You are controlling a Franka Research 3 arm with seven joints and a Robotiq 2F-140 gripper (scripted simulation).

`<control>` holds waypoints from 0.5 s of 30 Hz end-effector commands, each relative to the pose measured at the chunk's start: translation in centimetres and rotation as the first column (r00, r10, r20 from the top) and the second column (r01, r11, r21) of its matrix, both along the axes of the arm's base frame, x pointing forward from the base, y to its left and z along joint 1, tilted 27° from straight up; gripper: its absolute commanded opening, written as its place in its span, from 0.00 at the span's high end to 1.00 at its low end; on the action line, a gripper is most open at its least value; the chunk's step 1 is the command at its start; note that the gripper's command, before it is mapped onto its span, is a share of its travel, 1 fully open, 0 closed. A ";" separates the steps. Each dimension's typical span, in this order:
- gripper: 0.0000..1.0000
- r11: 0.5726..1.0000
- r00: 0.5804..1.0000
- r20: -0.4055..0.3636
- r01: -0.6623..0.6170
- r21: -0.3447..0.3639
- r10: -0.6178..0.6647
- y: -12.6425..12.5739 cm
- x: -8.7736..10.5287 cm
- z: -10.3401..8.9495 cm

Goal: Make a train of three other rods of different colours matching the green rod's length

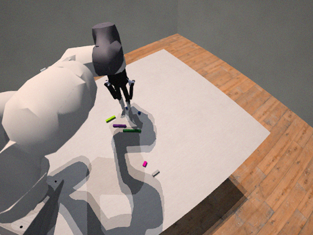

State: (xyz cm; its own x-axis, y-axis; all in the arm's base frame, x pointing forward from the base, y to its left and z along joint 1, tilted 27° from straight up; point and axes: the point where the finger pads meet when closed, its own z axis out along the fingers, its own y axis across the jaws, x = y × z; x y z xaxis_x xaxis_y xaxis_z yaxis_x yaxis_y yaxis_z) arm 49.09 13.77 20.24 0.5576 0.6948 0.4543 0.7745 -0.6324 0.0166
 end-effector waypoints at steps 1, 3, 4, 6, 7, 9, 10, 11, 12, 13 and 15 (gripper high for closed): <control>0.85 1.000 1.000 0.001 0.006 0.003 -0.006 0.2 0.2 -0.3; 0.85 1.000 1.000 0.001 0.006 0.003 -0.006 0.2 0.3 -0.4; 0.85 1.000 1.000 0.001 0.006 0.003 -0.006 0.3 0.3 -0.5; 0.85 1.000 1.000 0.001 0.006 0.003 -0.006 0.3 0.3 -0.6; 0.85 1.000 1.000 0.001 0.006 0.003 -0.006 0.3 0.3 -0.6; 0.85 1.000 1.000 0.001 0.006 0.003 -0.006 0.3 0.4 -0.7; 0.85 1.000 1.000 0.001 0.006 0.003 -0.006 0.3 0.4 -0.7; 0.85 1.000 1.000 0.001 0.006 0.003 -0.006 0.3 0.4 -0.7; 0.85 1.000 1.000 0.001 0.006 0.003 -0.006 0.3 0.4 -0.7; 0.85 1.000 1.000 0.001 0.006 0.003 -0.006 0.3 0.4 -0.7; 0.85 1.000 1.000 0.001 0.006 0.003 -0.006 0.3 0.4 -0.7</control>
